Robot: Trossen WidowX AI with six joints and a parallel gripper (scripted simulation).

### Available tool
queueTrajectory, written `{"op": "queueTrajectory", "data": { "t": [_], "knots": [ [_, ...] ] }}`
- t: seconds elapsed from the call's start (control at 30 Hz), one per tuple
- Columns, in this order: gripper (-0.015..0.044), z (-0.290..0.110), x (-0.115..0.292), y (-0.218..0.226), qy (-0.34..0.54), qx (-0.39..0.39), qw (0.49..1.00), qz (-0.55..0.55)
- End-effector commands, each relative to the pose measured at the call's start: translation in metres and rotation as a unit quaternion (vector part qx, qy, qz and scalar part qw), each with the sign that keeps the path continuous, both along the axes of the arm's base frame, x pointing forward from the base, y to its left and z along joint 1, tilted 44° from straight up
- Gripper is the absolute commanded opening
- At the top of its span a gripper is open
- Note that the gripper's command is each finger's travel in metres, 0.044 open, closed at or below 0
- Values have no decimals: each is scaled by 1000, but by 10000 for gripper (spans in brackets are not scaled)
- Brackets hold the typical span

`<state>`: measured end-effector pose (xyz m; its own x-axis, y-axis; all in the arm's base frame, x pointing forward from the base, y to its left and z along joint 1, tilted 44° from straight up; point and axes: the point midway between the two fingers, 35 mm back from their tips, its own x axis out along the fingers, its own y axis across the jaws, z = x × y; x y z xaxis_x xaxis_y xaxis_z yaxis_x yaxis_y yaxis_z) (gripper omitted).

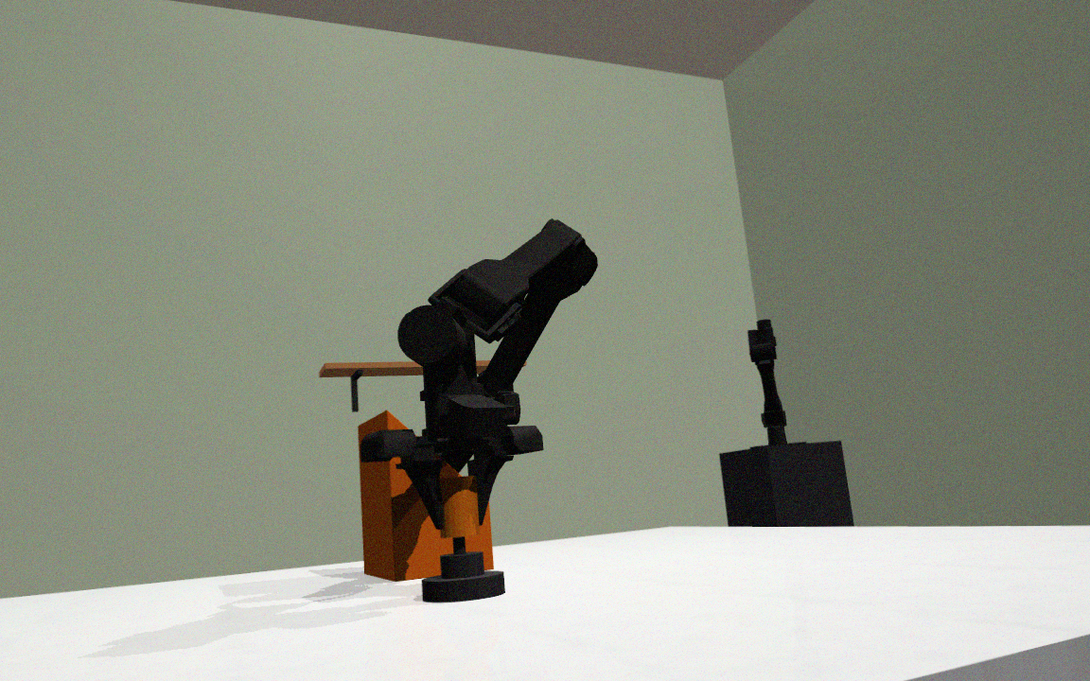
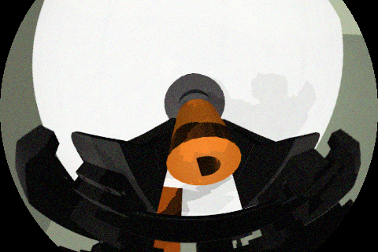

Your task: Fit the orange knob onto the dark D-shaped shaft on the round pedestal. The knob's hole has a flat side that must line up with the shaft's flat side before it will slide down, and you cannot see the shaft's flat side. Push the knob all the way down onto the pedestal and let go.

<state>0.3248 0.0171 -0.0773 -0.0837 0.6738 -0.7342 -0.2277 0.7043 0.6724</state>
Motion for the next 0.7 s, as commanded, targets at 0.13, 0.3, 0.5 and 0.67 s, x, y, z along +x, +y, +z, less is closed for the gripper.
{"op": "queueTrajectory", "data": {
  "t": [0.13,0.3,0.5,0.67],
  "knots": [
    [0,4,-1,-1,-1,2,1000,-1],
    [0,5,0,-2,-19,4,1000,19],
    [0,4,2,-2,-72,11,994,76],
    [0,2,2,-2,-72,11,994,76]
  ]
}}
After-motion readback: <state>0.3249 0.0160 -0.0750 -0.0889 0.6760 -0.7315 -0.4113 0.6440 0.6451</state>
